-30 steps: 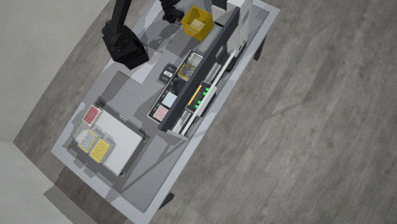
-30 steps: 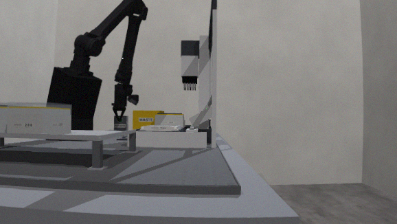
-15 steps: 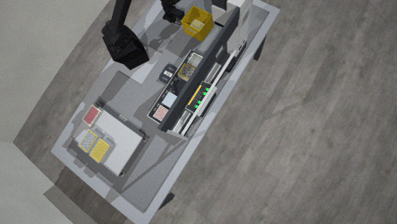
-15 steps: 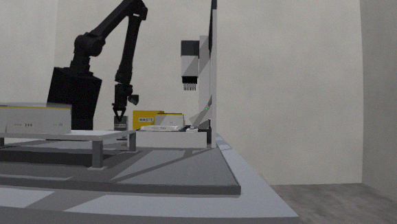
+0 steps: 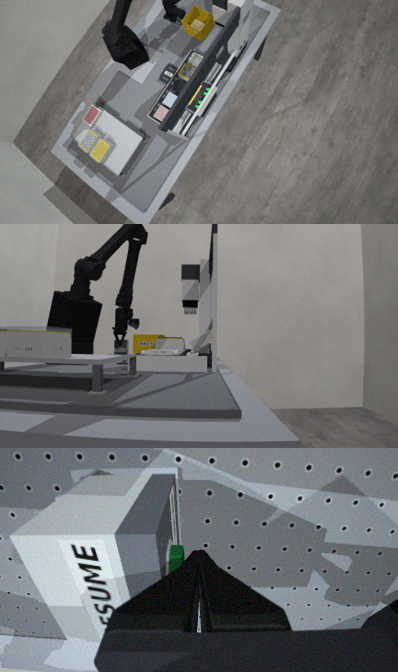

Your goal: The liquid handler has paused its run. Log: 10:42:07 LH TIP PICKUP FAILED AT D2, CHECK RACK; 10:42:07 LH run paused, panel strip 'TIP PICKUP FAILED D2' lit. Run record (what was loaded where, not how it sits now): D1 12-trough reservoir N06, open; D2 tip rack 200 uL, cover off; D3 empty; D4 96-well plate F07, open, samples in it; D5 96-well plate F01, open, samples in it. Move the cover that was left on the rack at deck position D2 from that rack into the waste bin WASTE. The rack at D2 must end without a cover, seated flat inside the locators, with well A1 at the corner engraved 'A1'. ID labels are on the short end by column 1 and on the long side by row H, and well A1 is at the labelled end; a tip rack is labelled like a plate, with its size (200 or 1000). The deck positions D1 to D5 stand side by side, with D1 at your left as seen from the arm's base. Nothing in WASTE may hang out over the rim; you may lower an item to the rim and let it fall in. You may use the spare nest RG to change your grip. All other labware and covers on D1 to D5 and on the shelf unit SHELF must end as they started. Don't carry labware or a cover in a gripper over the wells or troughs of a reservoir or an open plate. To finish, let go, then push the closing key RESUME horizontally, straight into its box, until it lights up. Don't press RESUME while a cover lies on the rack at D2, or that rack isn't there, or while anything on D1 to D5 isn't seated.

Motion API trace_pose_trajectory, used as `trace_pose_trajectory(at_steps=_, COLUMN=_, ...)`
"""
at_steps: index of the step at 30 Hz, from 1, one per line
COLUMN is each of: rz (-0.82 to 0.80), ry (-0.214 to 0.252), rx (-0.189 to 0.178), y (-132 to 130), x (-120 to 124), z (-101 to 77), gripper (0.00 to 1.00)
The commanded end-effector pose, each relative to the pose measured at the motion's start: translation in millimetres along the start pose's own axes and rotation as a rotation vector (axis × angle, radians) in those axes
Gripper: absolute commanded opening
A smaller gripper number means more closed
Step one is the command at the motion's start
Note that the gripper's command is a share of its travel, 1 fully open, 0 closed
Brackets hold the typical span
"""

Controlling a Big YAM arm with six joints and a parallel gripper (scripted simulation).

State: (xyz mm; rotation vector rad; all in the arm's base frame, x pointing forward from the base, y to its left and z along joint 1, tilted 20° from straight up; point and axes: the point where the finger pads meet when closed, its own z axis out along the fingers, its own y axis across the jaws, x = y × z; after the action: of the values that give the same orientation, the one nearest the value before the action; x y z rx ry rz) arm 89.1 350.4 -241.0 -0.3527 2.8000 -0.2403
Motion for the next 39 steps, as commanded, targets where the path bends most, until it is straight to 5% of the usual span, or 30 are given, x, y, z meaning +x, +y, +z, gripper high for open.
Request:
trace_pose_trajectory(at_steps=1, rz=0.005, ry=0.002, rx=0.002, y=6.4, x=3.0, z=2.6, gripper=0.00)
trace_pose_trajectory(at_steps=39, rz=-0.001, ry=-0.003, rx=-0.014, y=25.0, x=4.6, z=0.5, gripper=0.00)
